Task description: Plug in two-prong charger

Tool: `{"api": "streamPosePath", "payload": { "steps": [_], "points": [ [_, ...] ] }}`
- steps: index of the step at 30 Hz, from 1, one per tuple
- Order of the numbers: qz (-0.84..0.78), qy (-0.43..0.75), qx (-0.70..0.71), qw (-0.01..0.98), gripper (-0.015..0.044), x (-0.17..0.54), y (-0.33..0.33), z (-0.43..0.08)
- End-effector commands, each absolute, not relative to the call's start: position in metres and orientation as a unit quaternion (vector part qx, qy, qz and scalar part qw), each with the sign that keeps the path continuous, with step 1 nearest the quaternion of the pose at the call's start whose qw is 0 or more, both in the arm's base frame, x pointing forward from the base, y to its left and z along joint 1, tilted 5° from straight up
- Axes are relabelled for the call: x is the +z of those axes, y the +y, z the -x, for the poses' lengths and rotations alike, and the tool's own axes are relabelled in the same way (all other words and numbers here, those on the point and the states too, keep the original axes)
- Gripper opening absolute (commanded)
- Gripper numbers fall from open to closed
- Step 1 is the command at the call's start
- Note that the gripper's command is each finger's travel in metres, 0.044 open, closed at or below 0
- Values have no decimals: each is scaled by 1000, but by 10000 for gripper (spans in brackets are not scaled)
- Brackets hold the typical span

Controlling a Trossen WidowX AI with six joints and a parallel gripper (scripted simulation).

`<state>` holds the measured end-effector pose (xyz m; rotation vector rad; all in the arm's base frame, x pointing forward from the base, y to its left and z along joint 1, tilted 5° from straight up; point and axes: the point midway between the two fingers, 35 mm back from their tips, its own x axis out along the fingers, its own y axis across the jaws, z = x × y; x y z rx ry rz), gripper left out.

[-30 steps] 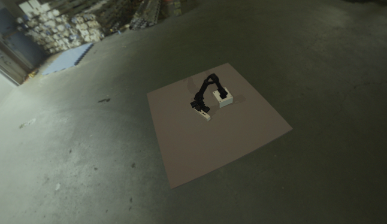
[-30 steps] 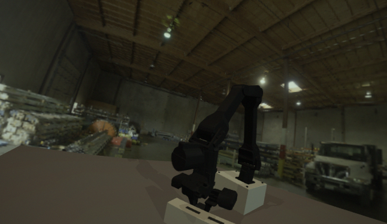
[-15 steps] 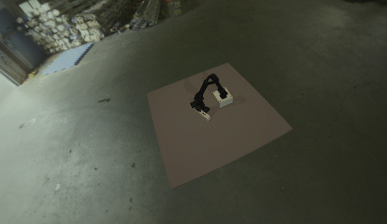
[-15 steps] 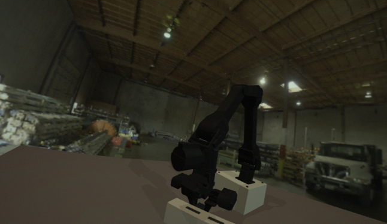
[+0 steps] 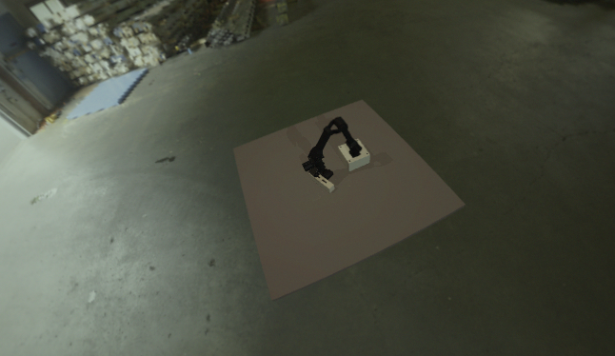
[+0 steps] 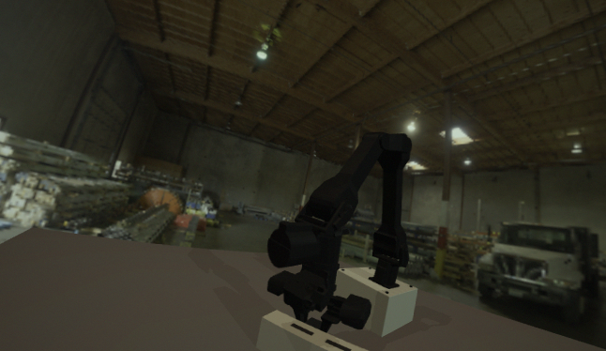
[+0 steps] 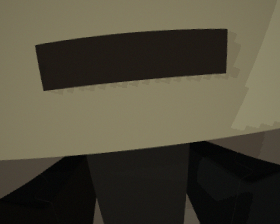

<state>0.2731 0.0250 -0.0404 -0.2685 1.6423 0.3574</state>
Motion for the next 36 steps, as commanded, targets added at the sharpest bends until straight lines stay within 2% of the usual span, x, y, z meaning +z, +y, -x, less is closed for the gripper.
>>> {"api": "streamPosePath", "payload": {
  "steps": [1, 8, 36],
  "points": [
    [119, 724, 158, 661, 262, -40, 25, -274],
    [119, 724, 158, 661, 440, -40, 25, -274],
    [118, 715, 161, 670, 440, -41, 22, -268]
  ]
}}
